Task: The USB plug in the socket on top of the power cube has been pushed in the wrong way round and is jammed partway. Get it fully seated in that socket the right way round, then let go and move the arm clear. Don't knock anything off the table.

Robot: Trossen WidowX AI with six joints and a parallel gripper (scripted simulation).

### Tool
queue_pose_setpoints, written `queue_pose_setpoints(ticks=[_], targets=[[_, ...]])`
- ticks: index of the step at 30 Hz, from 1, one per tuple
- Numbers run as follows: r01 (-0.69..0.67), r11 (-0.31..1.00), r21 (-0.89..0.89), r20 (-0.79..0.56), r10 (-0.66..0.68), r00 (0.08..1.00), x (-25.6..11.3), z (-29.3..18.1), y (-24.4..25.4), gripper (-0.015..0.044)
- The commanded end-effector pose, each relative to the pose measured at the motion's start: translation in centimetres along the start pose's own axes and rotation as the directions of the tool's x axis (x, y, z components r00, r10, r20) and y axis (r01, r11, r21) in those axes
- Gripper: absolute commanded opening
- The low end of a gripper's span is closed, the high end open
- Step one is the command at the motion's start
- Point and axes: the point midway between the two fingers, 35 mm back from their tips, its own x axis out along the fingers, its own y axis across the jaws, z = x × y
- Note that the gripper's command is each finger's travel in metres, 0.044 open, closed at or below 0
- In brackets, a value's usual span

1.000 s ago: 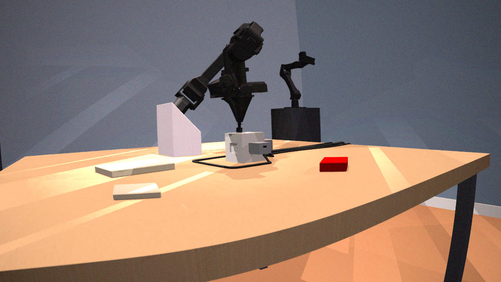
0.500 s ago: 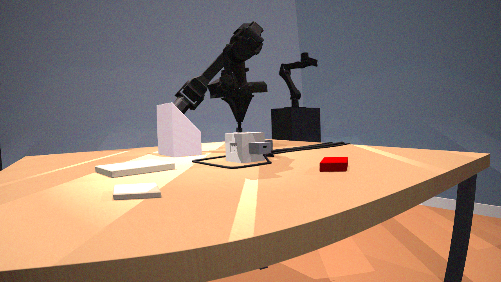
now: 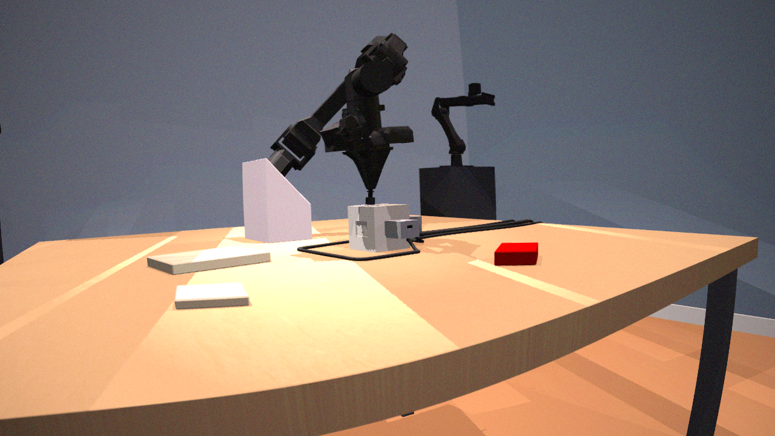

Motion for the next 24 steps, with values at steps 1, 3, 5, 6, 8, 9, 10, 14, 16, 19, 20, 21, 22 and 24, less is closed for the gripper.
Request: queue_pose_setpoints(ticks=[1, 3, 5, 6, 8, 9, 10, 14, 16, 19, 20, 21, 22, 24], targets=[[0.003, 1.0, -0.001, -0.002, -0.003, 1.0, 0.25, -0.06, -0.04, 0.0], [0.003, 1.0, -0.001, -0.002, -0.003, 1.0, 0.25, -0.06, -0.04, 0.0], [0.003, 1.0, -0.001, -0.002, -0.003, 1.0, 0.25, -0.06, -0.04, 0.0], [0.003, 1.0, -0.001, -0.002, -0.003, 1.0, 0.25, -0.06, -0.04, 0.0], [0.003, 1.0, -0.001, -0.002, -0.003, 1.0, 0.25, -0.06, -0.04, 0.0], [0.0, 1.0, 0.0, 0.0, 0.0, 1.0, 0.0, 0.0, 0.0, 0.0026], [0.0, 1.0, 0.0, 0.0, 0.0, 1.0, 0.0, 0.0, 0.0, 0.0053], [0.0, 1.0, 0.0, 0.0, 0.0, 1.0, 0.0, 0.0, 0.0, 0.0095], [0.0, 1.0, 0.0, 0.0, 0.0, 1.0, 0.0, 0.0, 0.0, 0.0095], [0.0, 1.0, 0.0, 0.0, 0.0, 1.0, 0.0, 0.0, 0.0, 0.0095], [0.0, 1.0, 0.0, 0.0, 0.0, 1.0, 0.0, 0.0, 0.0, 0.0095], [0.0, 1.0, 0.0, 0.0, 0.0, 1.0, 0.0, 0.0, 0.0, 0.0095], [0.0, 1.0, 0.0, 0.0, 0.0, 1.0, 0.0, 0.0, 0.0, 0.0095], [0.0, 1.0, 0.0, 0.0, 0.0, 1.0, 0.0, 0.0, 0.0, 0.0095]])
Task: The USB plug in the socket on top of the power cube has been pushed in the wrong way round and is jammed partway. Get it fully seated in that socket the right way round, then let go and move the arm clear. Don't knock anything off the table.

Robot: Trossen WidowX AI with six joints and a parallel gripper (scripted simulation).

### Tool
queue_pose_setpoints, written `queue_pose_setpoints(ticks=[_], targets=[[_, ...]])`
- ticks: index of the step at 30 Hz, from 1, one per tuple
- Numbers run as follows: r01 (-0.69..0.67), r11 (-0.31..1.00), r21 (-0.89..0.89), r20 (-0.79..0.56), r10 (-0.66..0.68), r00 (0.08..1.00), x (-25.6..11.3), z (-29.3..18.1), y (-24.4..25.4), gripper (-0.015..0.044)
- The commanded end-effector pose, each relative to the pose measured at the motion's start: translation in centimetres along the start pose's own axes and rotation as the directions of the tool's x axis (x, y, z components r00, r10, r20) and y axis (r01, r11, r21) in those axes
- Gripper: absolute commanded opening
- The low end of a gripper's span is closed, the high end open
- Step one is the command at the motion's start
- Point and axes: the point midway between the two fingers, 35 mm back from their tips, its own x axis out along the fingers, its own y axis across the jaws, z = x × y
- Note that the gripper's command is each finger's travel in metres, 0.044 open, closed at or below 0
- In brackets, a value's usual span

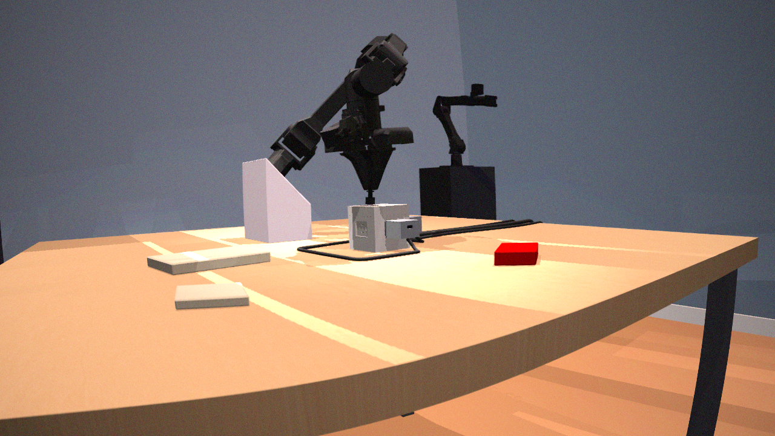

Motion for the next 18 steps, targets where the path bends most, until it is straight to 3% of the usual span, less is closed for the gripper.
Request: queue_pose_setpoints(ticks=[1, 18], targets=[[-0.002, 1.0, 0.001, 0.0, 0.002, 1.0, -0.1, 0.0, 0.0, 0.0095], [0.0, 1.0, 0.0, 0.0, 0.0, 1.0, -1.2, -0.1, 0.0, 0.0095]])
